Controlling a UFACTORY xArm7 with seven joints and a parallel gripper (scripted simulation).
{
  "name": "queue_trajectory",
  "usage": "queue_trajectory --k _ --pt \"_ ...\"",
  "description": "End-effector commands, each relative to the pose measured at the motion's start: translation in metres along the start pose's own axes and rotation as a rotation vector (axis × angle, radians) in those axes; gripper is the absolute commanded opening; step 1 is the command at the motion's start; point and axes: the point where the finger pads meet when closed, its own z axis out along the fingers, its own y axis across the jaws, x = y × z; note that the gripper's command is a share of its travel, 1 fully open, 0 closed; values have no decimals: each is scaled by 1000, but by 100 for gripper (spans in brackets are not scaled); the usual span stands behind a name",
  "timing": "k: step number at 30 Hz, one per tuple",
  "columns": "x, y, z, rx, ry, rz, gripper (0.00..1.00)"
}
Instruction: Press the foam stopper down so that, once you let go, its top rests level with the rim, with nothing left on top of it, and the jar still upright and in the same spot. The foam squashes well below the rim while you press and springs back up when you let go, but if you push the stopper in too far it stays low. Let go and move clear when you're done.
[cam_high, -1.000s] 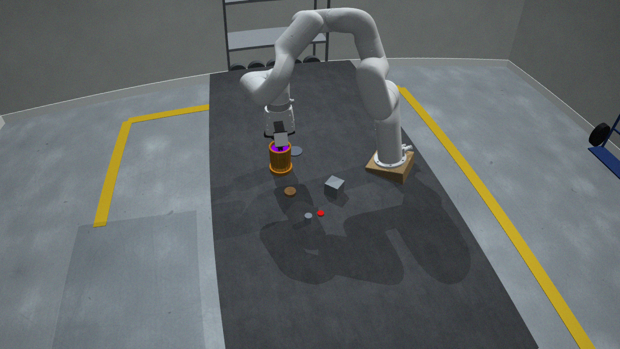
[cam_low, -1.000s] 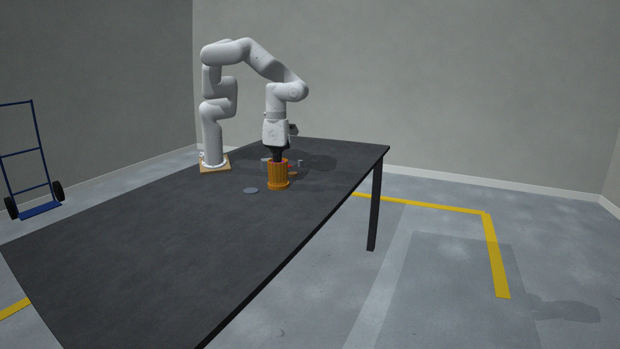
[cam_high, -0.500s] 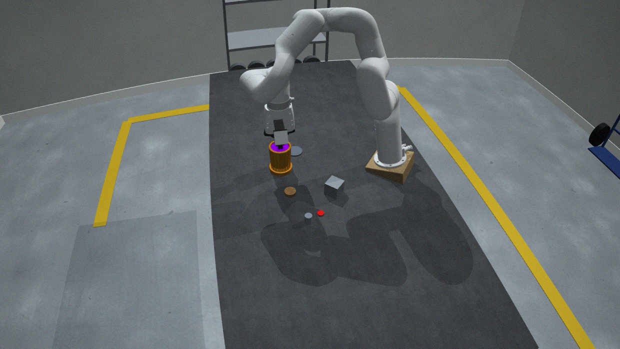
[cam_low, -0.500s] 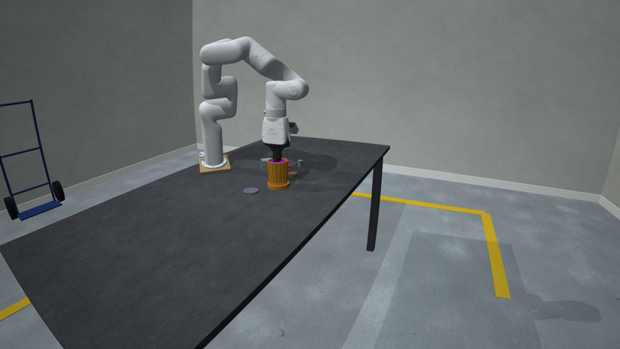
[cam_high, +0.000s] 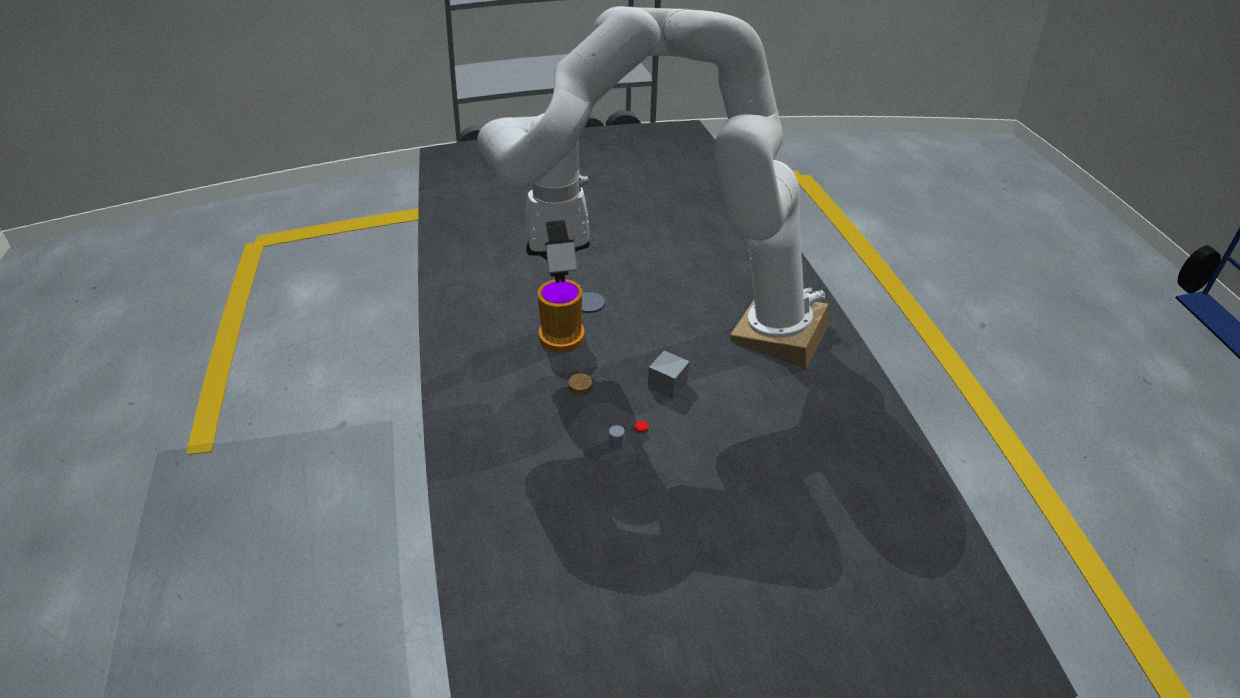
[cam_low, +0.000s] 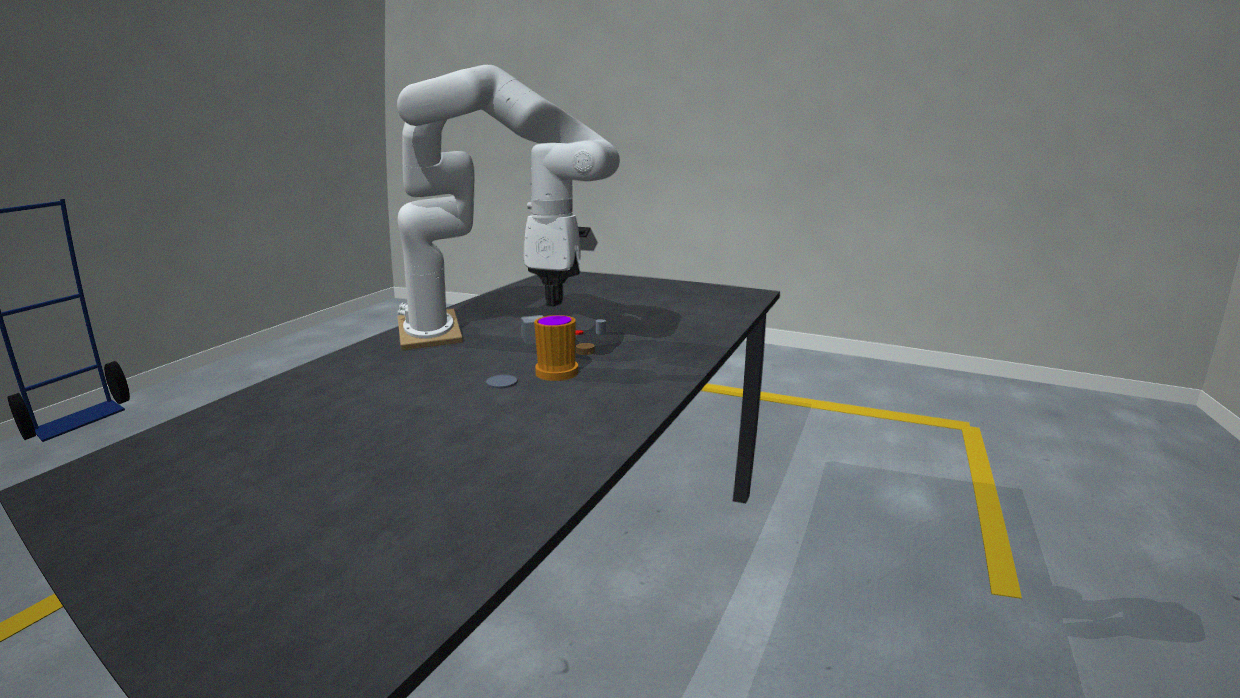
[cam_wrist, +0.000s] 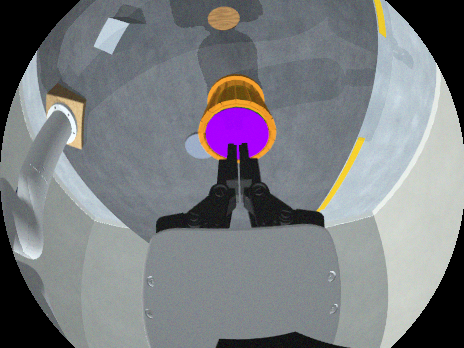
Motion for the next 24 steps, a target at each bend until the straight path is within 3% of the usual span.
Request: queue_trajectory --k 1,24 --pt "0 1 -12 -2 1 0 0" --pt "0 1 -16 -2 1 0 0"
